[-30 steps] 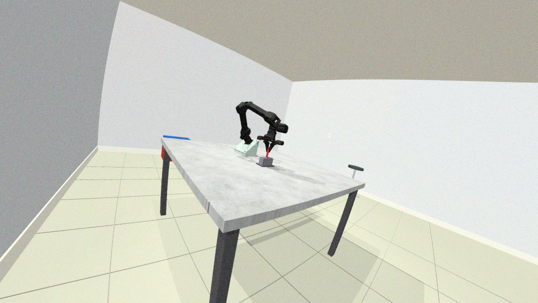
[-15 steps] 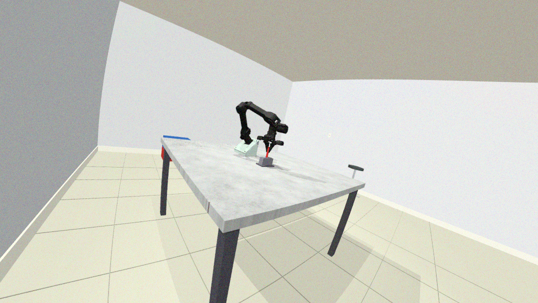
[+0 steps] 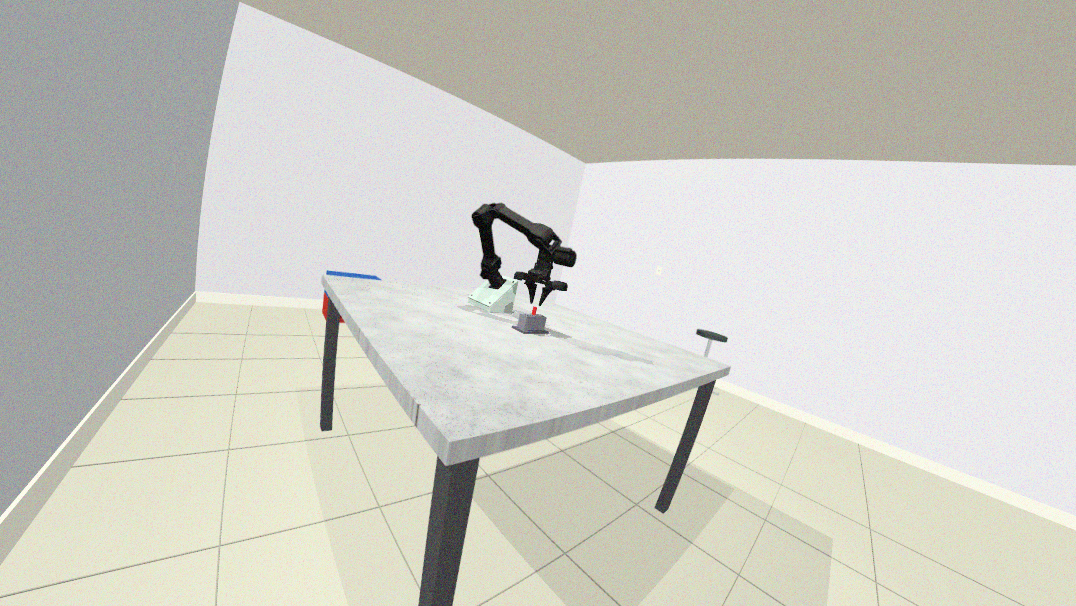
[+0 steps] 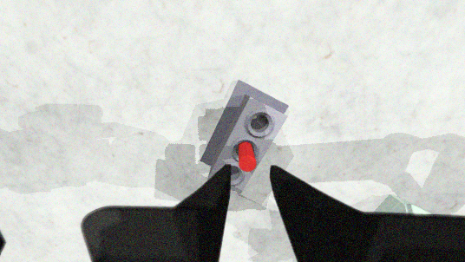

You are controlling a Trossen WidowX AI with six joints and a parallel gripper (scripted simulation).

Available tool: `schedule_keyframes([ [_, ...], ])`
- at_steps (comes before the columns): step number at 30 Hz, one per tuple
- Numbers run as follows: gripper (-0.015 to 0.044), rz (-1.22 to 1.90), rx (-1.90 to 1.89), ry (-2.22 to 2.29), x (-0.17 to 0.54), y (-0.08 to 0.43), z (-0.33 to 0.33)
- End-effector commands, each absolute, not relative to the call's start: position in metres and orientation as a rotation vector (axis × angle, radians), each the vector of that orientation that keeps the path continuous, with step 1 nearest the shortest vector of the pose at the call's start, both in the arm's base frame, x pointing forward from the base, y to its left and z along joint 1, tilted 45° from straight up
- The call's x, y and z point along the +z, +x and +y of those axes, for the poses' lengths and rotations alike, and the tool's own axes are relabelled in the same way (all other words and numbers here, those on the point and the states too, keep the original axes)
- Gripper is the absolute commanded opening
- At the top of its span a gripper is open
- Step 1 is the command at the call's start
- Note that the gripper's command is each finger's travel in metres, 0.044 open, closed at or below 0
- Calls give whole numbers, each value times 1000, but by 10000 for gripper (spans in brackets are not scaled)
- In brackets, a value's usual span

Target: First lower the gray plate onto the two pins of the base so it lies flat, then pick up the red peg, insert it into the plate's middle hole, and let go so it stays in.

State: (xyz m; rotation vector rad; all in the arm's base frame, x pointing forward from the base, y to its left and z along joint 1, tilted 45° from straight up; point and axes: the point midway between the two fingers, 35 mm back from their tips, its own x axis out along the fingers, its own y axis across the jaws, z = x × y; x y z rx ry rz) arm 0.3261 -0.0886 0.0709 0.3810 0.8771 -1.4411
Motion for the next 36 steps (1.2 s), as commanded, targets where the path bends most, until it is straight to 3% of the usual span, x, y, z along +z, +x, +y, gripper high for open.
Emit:
schedule_keyframes([
  [1, 150, 877, -1441, 381, 71, 326, -88],
  [36, 150, 874, -1434, 376, 83, 325, -76],
])
